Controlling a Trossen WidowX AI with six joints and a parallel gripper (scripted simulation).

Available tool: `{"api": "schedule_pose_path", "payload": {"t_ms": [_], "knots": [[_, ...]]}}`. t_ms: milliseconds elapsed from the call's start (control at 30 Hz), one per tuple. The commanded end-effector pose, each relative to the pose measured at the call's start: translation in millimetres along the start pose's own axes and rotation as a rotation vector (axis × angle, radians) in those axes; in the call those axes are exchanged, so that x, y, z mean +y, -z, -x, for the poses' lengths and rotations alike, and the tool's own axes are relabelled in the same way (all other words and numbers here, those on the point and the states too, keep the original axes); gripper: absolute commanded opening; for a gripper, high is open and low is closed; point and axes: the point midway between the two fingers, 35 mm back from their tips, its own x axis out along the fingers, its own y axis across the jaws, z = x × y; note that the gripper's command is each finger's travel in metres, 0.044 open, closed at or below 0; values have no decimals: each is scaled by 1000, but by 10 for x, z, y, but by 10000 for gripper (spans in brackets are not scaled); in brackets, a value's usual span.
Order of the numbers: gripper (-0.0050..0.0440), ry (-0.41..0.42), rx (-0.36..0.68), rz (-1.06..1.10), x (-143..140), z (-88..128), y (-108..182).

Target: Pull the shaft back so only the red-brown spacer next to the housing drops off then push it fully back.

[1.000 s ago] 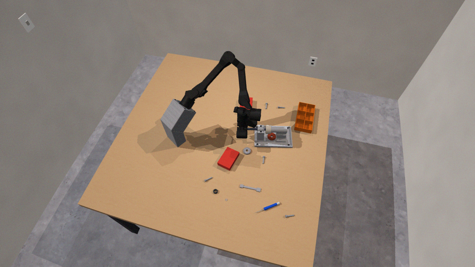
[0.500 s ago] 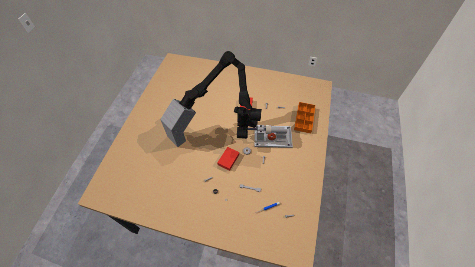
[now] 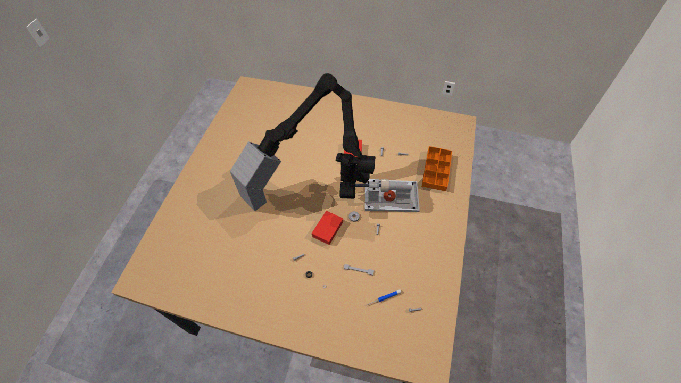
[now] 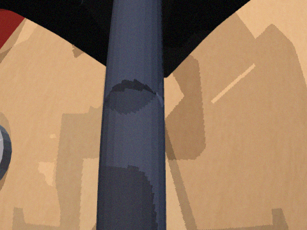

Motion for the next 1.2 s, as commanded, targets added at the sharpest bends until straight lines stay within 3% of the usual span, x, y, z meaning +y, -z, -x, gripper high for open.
{"api": "schedule_pose_path", "payload": {"t_ms": [0,1167], "knots": [[0,3,-4,0,-7,4,-23],[0,3,-4,0,-4,4,-59]]}}
